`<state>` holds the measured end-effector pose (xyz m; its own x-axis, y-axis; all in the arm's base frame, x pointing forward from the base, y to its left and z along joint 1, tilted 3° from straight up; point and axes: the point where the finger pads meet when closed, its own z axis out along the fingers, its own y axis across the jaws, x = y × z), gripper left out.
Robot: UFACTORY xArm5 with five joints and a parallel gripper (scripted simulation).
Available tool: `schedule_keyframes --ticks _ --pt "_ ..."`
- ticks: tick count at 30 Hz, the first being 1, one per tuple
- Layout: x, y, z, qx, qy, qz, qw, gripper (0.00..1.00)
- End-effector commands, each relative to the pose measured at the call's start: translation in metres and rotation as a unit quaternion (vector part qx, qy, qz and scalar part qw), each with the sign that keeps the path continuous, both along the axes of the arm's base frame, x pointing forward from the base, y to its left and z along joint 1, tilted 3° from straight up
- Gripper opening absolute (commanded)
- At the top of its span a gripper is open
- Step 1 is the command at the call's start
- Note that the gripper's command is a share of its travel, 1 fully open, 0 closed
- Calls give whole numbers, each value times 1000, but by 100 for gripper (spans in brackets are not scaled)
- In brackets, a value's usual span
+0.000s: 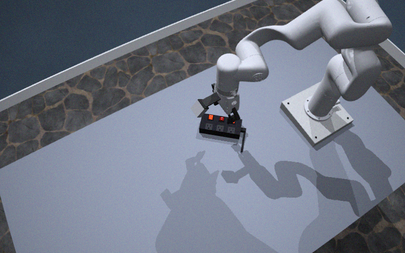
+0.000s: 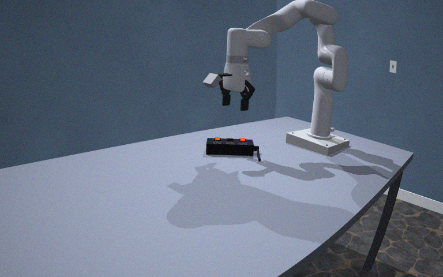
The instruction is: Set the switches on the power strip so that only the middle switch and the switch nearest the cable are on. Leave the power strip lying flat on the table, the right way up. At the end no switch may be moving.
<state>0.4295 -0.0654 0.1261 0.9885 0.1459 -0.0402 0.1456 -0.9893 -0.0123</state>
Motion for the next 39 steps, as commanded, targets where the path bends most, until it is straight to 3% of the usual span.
schedule_keyframes --ticks 1,16,24,31,33,34,39 --pt "1 0 2 0 -1 0 1000 100" --pt "1 -1 1 0 -1 12 1000 100" --pt "1 -4 -5 5 -2 124 992 100" --pt "-1 -11 -17 12 -3 292 956 100" --pt "-1 -11 -17 12 -3 292 956 100" --pt "-2 -12 -19 15 -3 354 935 100" --pt "-4 -19 -30 19 -3 446 895 100"
